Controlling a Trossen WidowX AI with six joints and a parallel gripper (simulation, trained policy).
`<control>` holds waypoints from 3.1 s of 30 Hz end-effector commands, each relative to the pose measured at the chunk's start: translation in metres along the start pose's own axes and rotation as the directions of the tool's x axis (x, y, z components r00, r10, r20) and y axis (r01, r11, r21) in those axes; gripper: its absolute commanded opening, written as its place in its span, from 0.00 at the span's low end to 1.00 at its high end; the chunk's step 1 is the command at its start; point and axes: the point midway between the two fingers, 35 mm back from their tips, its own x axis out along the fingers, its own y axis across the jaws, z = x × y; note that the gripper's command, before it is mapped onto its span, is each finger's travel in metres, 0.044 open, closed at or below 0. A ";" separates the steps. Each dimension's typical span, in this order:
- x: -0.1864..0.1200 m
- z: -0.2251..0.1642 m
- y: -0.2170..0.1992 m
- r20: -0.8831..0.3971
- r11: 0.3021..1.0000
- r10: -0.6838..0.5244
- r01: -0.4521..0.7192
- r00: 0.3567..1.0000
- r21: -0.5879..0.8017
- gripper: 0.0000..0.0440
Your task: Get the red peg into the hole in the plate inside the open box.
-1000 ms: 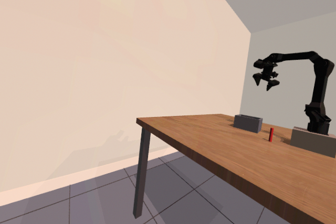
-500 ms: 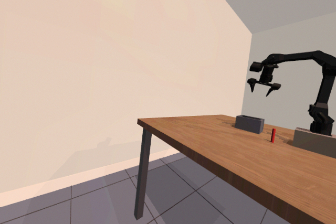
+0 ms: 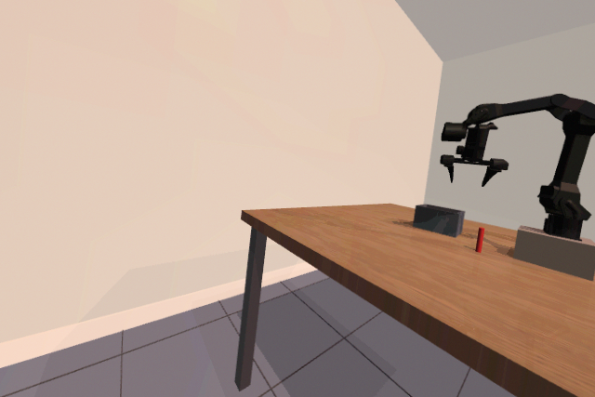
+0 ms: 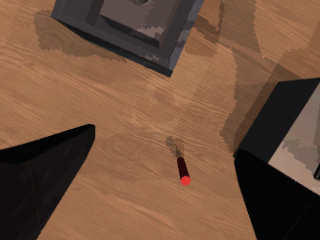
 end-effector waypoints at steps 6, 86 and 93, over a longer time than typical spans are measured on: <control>0.029 -0.037 -0.018 -0.023 0.990 -0.084 0.081 0.996 -0.113 1.00; 0.076 -0.033 0.010 0.023 0.867 0.071 -0.050 0.997 -0.495 0.00; 0.073 -0.004 0.021 0.036 0.876 0.069 -0.043 0.997 -0.481 0.00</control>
